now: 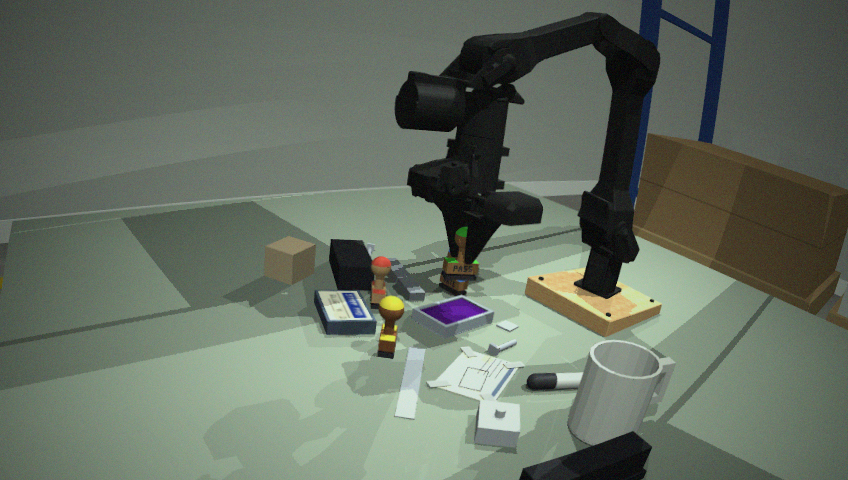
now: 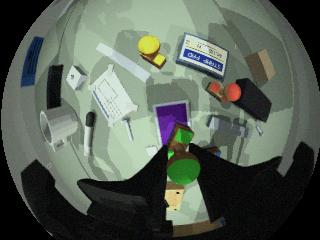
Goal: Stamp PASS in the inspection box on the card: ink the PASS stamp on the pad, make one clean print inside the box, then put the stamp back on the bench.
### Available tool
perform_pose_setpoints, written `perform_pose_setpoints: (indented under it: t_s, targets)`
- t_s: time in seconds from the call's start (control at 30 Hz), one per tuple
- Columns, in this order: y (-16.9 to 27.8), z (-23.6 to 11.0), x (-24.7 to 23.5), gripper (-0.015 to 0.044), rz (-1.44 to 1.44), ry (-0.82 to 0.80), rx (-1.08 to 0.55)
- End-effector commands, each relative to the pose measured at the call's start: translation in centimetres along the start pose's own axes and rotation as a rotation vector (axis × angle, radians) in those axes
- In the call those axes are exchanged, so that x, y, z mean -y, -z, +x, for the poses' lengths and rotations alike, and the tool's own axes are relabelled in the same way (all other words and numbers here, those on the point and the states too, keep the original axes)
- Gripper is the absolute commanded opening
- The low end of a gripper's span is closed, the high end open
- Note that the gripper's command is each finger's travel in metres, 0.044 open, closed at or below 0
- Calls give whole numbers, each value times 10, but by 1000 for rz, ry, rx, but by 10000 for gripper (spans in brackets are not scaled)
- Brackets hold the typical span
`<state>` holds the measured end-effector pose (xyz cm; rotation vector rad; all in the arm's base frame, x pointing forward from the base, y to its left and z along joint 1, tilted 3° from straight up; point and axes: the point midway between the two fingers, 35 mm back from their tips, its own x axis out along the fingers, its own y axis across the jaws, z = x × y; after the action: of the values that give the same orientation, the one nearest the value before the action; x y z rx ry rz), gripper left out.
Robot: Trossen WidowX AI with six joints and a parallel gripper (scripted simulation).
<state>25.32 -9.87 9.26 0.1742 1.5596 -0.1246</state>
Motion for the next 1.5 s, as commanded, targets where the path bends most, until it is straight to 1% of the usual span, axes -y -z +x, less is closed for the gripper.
perform_pose_setpoints:
  t_s: [0.0, 1.47]
  targets:
    - [1, 5, 0, 0, -3, 1, -7]
    - [2, 34, 1, 0, -1, 0, -7]
